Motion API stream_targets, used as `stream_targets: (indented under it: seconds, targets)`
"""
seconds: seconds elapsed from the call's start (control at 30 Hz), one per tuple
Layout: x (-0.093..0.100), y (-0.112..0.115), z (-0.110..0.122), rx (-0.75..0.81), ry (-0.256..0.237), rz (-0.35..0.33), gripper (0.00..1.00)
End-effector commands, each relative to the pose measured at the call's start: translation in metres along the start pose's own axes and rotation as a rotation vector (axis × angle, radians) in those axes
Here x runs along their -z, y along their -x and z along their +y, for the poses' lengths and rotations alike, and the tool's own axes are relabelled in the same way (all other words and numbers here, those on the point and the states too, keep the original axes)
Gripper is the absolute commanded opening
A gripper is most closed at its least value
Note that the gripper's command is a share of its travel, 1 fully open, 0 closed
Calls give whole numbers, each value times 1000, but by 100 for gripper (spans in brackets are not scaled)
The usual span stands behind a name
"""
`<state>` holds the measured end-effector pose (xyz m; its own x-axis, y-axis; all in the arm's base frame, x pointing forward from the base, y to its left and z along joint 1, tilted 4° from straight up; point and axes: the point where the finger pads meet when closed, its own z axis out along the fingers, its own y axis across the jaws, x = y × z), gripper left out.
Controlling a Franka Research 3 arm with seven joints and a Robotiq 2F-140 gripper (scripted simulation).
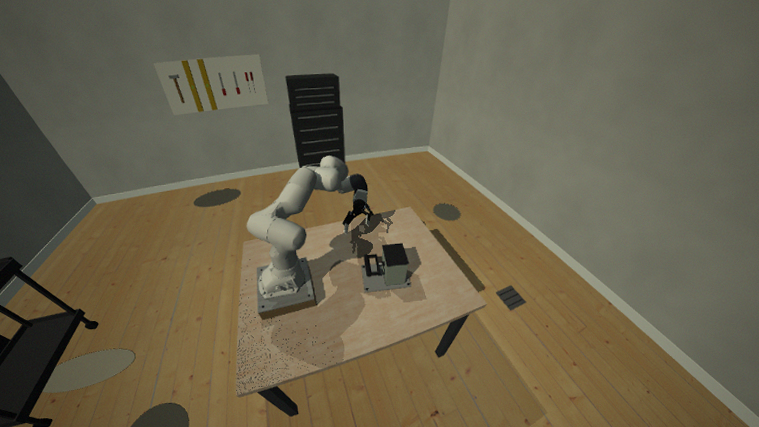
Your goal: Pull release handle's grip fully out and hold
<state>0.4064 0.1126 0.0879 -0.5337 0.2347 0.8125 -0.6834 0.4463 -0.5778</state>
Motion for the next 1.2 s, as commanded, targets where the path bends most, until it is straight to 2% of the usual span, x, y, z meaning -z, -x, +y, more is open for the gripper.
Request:
stream_targets:
  seconds: [0.0,0.1,0.27,0.3,0.33,0.37,0.4,0.43,0.47,0.5,0.53,0.57,0.6,0.67,0.7,0.73,0.77,0.9,0.93,1.07,1.17]
  targets:
    - [-2,6,-4,18,14,-78,100]
    - [-5,6,-5,27,17,-97,100]
    - [-26,2,-15,84,43,-230,100]
    - [-26,2,-15,84,43,-230,100]
    - [-31,1,-17,99,49,-265,100]
    - [-31,1,-17,99,49,-265,100]
    - [-37,0,-21,116,58,-303,100]
    - [-37,0,-21,116,58,-303,100]
    - [-44,-1,-24,133,65,-343,100]
    - [-44,-1,-24,133,65,-343,100]
    - [-50,-2,-26,151,72,-385,100]
    - [-50,-2,-26,151,72,-385,100]
    - [-57,-3,-31,172,82,-432,100]
    - [-57,-3,-31,172,82,-432,100]
    - [-65,-4,-34,193,91,-481,100]
    - [-65,-4,-34,193,91,-481,100]
    - [-72,-5,-38,215,100,-531,100]
    - [-80,-6,-42,238,112,-584,100]
    - [-87,-7,-45,257,119,-629,100]
    - [-97,-8,-51,285,132,-692,100]
    - [-108,-10,-56,317,146,-763,100]
